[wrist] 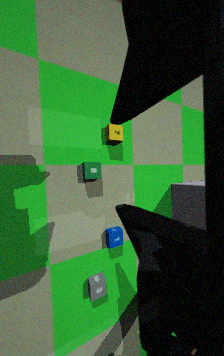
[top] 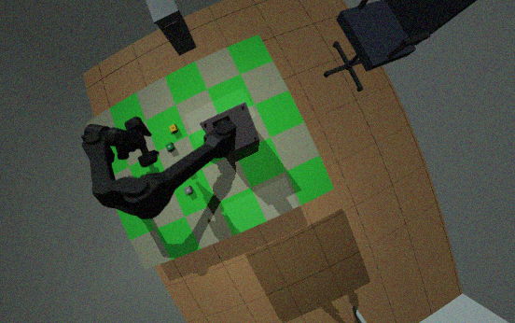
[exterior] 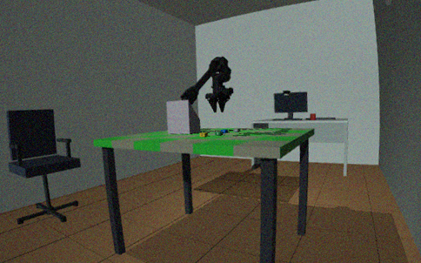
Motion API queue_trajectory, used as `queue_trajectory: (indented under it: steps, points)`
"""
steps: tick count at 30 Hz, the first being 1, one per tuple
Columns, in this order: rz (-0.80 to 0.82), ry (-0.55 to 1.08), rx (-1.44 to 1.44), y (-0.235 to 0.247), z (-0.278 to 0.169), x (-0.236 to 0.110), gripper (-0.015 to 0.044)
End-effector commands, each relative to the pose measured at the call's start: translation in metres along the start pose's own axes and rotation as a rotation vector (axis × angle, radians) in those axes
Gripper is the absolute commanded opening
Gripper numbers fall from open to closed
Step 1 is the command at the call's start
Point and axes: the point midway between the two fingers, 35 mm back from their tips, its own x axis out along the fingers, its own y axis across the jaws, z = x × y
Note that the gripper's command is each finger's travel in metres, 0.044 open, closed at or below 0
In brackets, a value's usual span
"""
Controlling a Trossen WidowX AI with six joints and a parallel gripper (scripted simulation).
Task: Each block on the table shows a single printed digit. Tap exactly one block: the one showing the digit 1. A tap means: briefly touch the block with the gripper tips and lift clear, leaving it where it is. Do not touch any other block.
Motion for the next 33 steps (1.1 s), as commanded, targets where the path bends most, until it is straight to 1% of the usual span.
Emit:
queue_trajectory:
  steps: [1,21,25,30,33]
  points:
    - [0.007,0.000,0.023,0.006,0.003,0.000,0.0400]
    - [0.006,0.000,0.023,0.008,0.003,0.000,0.0400]
    - [0.003,0.000,0.025,0.056,-0.002,-0.003,0.0400]
    - [0.009,0.002,0.026,0.122,-0.023,-0.002,0.0400]
    - [0.014,0.003,0.026,0.139,-0.032,-0.001,0.0400]
